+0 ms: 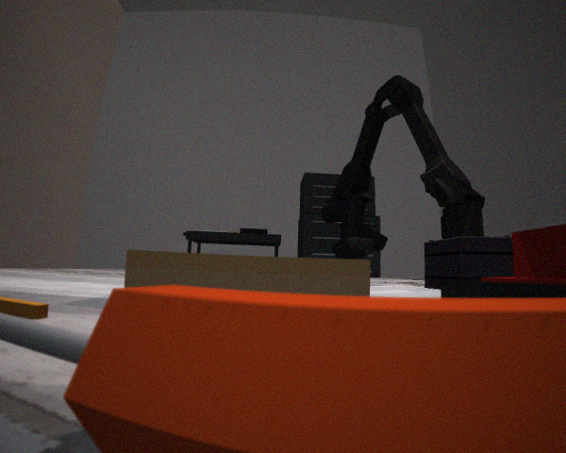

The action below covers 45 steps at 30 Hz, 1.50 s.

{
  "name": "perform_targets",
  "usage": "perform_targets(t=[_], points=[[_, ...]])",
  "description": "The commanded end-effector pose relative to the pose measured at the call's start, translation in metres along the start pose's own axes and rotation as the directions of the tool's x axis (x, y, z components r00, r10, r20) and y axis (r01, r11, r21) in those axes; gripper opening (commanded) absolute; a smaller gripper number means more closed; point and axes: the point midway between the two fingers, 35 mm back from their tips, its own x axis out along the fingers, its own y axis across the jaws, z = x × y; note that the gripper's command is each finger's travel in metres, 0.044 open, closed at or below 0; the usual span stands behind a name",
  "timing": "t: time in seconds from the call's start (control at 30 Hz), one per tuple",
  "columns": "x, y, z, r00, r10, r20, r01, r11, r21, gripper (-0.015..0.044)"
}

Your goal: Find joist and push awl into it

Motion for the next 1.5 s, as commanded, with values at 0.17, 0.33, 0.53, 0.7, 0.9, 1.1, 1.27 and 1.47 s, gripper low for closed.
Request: perform_targets(t=[0.17,0.33,0.53,0.7,0.9,1.1,1.27,1.47], points=[[0.000,0.000,0.000,1.000,0.001,-0.002,-0.001,1.000,-0.003,0.0046],[-0.007,0.002,-0.002,1.000,0.001,-0.002,-0.001,1.000,-0.003,0.0000],[-0.046,0.007,-0.007,1.000,0.002,-0.002,-0.002,1.000,-0.003,0.0000],[-0.086,0.006,-0.009,1.000,0.002,-0.002,-0.002,1.000,-0.003,0.0000],[-0.123,0.001,-0.009,1.000,0.002,-0.002,-0.002,1.000,-0.003,0.0000],[-0.123,0.002,-0.013,1.000,0.008,-0.029,-0.010,0.998,-0.060,0.0000],[-0.124,0.005,-0.023,0.994,0.025,-0.107,-0.049,0.973,-0.225,0.0000],[-0.126,0.009,-0.036,0.978,0.046,-0.204,-0.130,0.899,-0.419,0.0000]])
